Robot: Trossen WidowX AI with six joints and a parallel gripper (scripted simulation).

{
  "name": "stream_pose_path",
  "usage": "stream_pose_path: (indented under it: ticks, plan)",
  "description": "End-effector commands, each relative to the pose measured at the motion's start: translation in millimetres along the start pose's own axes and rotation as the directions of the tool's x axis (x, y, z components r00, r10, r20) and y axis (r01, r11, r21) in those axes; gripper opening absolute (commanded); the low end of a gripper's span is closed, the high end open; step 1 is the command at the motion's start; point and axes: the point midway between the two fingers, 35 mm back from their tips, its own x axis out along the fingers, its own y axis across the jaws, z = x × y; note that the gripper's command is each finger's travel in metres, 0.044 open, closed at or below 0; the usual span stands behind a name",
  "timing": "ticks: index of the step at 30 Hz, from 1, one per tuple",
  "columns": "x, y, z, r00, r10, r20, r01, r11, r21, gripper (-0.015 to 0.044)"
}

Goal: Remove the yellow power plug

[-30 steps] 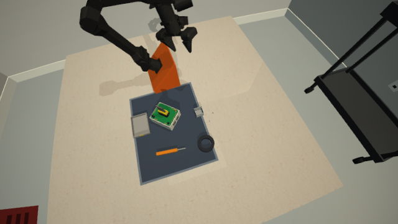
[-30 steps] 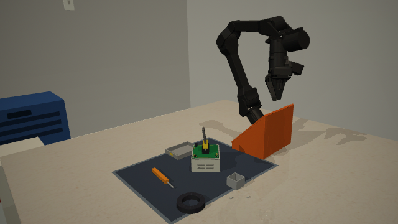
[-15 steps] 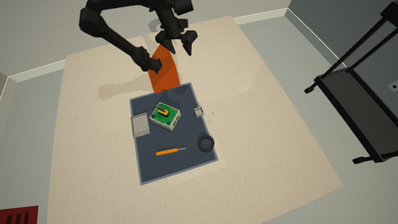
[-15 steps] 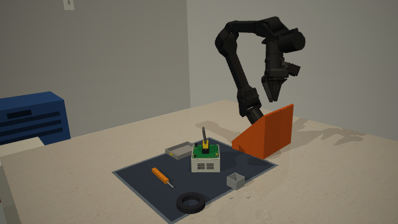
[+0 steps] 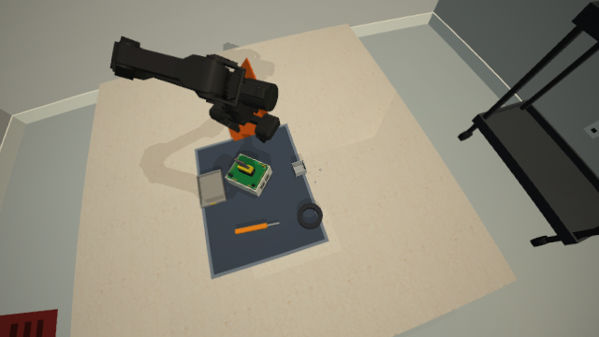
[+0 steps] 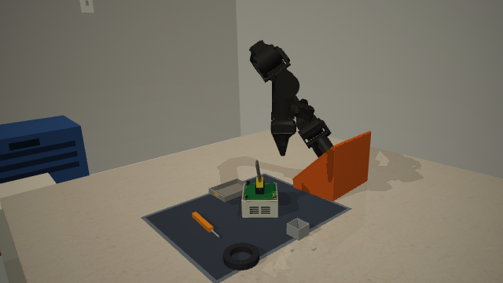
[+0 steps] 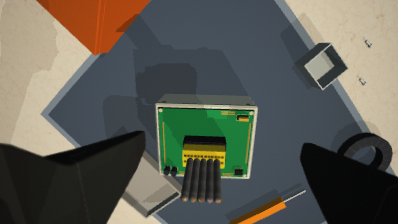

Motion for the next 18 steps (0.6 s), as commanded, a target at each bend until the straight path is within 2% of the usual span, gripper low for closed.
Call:
stream_pose_path:
  ticks: [1, 11, 18]
  plan:
    - [11, 8, -27, 0.999, 0.04, 0.007, -0.04, 0.999, -0.024, 0.043]
    - [13, 9, -31, 0.999, 0.04, 0.007, -0.04, 0.999, -0.024, 0.043]
    - [41, 10, -31, 0.999, 0.041, 0.006, -0.041, 0.999, -0.023, 0.043]
